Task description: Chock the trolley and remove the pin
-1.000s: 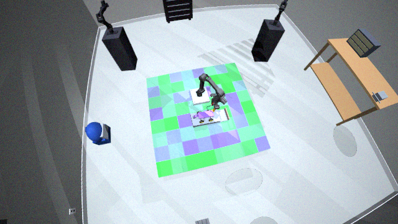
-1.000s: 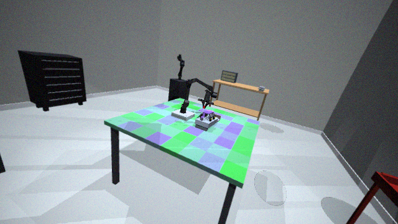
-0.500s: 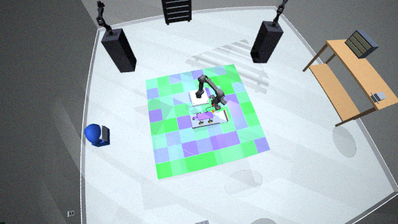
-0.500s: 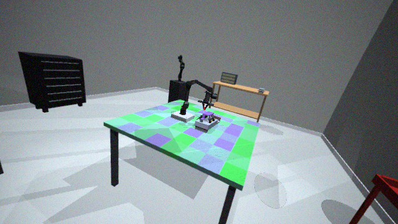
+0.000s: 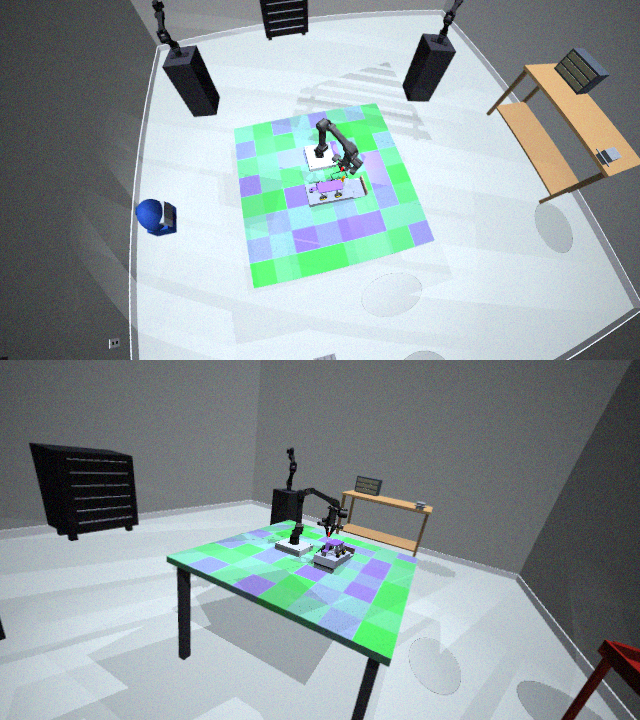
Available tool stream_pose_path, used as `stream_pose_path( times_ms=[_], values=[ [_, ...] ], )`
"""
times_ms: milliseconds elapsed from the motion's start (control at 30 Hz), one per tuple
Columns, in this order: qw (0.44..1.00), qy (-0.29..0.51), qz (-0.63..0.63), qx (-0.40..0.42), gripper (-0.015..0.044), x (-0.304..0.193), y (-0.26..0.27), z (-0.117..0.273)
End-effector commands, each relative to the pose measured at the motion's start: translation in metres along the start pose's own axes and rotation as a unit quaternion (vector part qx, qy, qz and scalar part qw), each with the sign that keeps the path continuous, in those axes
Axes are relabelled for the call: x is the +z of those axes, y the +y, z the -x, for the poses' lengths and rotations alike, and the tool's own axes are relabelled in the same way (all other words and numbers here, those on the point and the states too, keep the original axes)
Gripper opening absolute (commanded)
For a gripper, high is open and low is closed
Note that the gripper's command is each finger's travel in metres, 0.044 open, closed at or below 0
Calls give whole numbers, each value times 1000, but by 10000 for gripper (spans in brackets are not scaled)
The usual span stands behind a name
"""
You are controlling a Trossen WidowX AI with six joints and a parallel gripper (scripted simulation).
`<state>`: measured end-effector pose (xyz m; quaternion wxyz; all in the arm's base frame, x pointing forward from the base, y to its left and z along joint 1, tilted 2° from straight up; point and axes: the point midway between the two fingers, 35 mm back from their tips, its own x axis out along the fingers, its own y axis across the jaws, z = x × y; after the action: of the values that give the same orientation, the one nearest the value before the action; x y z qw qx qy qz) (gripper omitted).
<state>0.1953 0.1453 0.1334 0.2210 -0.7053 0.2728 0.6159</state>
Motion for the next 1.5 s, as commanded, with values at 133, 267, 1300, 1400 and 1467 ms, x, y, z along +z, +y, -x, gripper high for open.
stream_pose_path(
  times_ms=[133,267,1300,1400,1467],
  values=[
    [993,-13,113,-19,0,-1,1,0],
    [984,-23,173,-23,0,-1,1,0],
    [873,-58,478,-74,0,-2,6,-5],
    [873,-58,478,-74,0,4,11,-12],
    [873,-59,478,-74,0,8,14,-17]
  ],
)
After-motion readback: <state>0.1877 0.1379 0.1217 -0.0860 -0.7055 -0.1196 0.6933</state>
